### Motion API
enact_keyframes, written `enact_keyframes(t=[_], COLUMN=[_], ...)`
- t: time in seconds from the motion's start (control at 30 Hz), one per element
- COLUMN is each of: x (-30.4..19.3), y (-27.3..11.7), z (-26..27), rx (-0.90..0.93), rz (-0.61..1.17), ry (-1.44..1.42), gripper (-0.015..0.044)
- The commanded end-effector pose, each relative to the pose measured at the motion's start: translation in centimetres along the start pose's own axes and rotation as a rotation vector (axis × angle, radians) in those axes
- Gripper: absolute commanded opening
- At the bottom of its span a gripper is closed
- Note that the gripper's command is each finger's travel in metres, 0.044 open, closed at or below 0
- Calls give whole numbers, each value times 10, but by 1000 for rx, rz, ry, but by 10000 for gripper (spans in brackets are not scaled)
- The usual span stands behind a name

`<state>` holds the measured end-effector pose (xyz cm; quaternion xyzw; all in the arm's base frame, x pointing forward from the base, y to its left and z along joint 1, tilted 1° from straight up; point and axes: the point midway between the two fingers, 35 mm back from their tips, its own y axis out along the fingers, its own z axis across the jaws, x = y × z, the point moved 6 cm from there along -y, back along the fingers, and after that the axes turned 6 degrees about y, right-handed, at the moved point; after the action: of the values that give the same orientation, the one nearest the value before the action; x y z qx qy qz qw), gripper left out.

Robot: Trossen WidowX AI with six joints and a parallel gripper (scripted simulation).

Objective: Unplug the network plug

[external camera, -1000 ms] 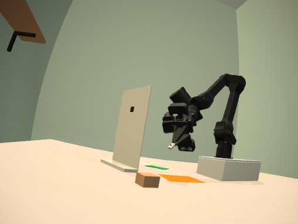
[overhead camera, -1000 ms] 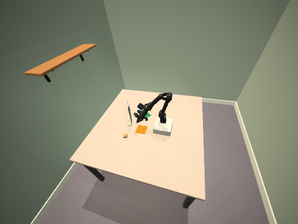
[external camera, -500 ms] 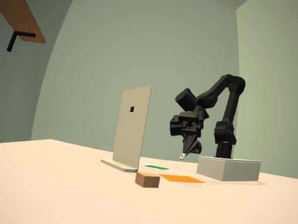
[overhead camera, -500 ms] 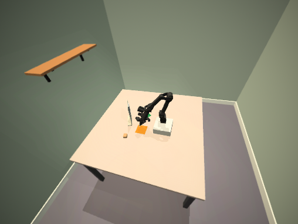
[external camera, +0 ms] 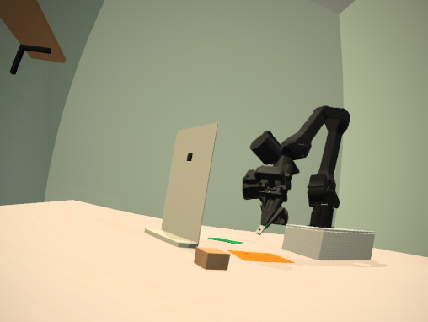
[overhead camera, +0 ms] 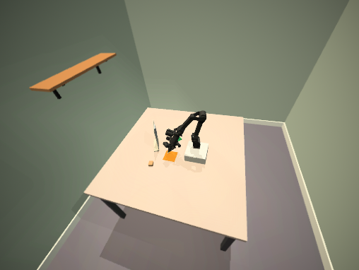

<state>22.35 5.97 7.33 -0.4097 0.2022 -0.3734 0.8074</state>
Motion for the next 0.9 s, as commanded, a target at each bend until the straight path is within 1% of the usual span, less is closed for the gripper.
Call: enact_keyframes(t=[0.0, 0.87], x=[0, 2], y=[4, 26], z=[-5, -20], rx=[-8, -8], rz=[2, 7], ry=[0, 3], gripper=[0, 0])
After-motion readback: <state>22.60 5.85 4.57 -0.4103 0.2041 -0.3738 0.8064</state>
